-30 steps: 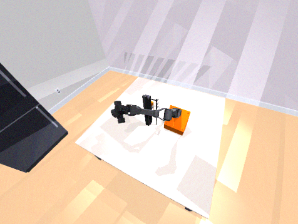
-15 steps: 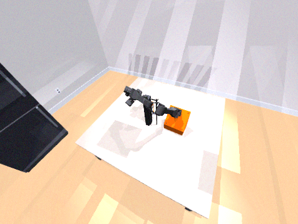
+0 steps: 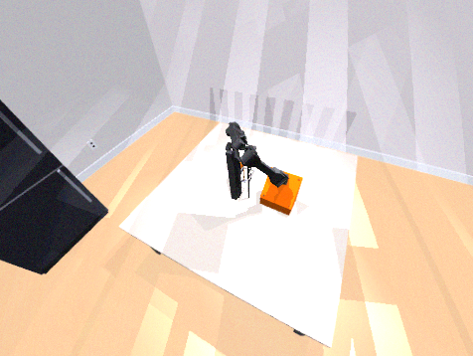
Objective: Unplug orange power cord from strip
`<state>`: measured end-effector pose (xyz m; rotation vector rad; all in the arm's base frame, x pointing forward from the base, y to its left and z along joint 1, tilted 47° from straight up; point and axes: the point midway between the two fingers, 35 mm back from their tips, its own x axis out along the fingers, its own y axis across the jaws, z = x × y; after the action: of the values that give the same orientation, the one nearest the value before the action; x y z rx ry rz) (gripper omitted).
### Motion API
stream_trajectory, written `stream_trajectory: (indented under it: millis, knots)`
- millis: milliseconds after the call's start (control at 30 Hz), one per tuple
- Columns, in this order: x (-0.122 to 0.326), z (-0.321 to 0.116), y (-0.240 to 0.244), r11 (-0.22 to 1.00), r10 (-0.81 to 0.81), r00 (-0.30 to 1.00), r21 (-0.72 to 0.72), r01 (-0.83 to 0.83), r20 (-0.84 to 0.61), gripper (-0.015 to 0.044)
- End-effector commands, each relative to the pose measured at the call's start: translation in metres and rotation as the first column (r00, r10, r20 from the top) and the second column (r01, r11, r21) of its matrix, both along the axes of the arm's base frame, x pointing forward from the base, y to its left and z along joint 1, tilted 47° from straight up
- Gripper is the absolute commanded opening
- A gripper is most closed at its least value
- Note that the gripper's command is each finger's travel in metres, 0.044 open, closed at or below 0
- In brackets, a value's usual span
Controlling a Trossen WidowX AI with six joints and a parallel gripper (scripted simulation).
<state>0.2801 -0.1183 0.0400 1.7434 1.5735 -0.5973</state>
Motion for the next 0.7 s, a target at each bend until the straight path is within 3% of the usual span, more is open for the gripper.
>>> stream_trajectory:
  millis: [0, 667]
  knots:
    - [-0.0126, -0.0004, 0.003, 0.992, -0.077, 0.992, 0.091, 0.087, -0.103, 0.016]
    - [-0.0114, 0.0083, 0.0109, 0.992, -0.078, 0.992, 0.091, 0.087, -0.104, 0.016]
